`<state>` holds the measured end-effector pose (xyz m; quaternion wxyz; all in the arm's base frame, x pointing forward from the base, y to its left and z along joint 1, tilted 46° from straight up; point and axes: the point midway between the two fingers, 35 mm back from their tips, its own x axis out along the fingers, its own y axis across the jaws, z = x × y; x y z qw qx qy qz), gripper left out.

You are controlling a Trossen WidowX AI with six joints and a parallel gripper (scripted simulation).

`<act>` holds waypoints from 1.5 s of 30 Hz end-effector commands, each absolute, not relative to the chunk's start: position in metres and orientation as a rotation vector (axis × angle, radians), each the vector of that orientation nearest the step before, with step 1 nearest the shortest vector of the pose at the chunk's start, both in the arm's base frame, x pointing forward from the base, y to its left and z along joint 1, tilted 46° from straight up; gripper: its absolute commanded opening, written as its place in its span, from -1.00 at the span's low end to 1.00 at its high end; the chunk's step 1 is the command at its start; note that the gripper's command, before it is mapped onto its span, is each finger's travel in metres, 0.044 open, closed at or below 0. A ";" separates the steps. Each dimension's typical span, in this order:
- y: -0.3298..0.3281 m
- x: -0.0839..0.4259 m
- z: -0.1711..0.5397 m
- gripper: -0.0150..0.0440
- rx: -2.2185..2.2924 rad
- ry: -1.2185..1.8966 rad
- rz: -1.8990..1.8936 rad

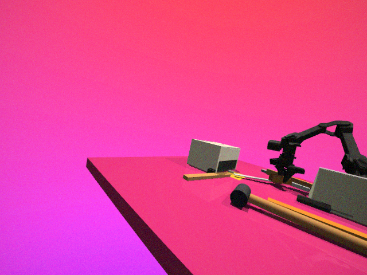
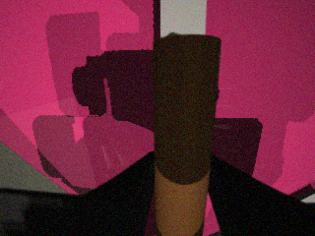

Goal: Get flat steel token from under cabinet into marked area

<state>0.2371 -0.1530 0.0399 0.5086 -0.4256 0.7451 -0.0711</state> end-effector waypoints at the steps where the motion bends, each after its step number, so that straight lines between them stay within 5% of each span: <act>1: -0.156 0.242 0.049 -0.49 -1.029 1.772 -0.178; 45: -0.203 0.242 0.097 -0.49 -1.031 1.771 -0.181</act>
